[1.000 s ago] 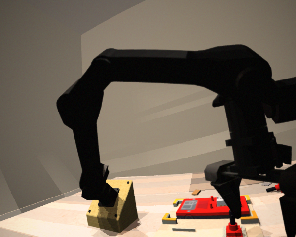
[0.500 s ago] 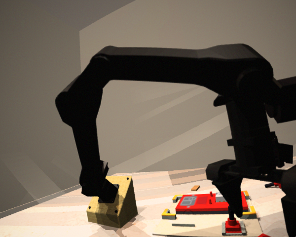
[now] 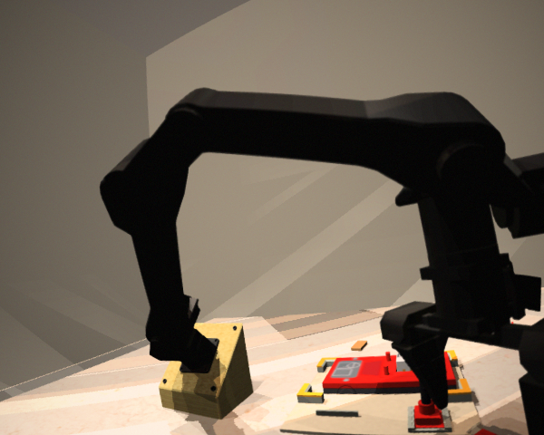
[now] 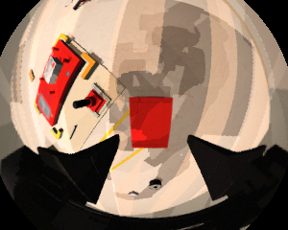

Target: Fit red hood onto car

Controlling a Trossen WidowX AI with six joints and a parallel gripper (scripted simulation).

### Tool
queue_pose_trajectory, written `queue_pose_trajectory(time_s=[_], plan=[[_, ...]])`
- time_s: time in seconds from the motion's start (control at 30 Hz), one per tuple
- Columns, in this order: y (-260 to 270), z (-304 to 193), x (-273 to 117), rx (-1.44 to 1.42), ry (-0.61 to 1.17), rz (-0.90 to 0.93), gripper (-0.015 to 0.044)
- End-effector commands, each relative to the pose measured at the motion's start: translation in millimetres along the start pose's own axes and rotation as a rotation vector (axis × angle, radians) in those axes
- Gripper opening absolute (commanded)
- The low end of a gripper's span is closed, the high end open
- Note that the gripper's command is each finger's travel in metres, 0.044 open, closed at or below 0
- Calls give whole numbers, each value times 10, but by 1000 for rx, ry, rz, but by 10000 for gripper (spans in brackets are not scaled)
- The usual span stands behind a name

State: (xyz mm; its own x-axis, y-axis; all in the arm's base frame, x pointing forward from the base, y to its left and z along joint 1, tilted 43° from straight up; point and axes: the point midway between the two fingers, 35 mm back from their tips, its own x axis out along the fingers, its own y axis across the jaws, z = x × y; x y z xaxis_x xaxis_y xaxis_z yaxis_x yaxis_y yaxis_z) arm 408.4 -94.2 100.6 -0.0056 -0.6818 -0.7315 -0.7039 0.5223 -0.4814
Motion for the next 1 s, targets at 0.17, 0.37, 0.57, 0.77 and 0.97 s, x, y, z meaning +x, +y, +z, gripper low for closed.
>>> queue_pose_trajectory(time_s=[0.17, 0.37, 0.57, 0.77, 0.97], plan=[[24, -3, 107, -11, 13, 5, 440], [24, -3, 147, -11, 13, 5, 440], [24, -3, 188, -11, 13, 5, 440], [23, -4, 228, -11, 13, 5, 440], [23, -4, 268, -11, 14, 5, 440]])
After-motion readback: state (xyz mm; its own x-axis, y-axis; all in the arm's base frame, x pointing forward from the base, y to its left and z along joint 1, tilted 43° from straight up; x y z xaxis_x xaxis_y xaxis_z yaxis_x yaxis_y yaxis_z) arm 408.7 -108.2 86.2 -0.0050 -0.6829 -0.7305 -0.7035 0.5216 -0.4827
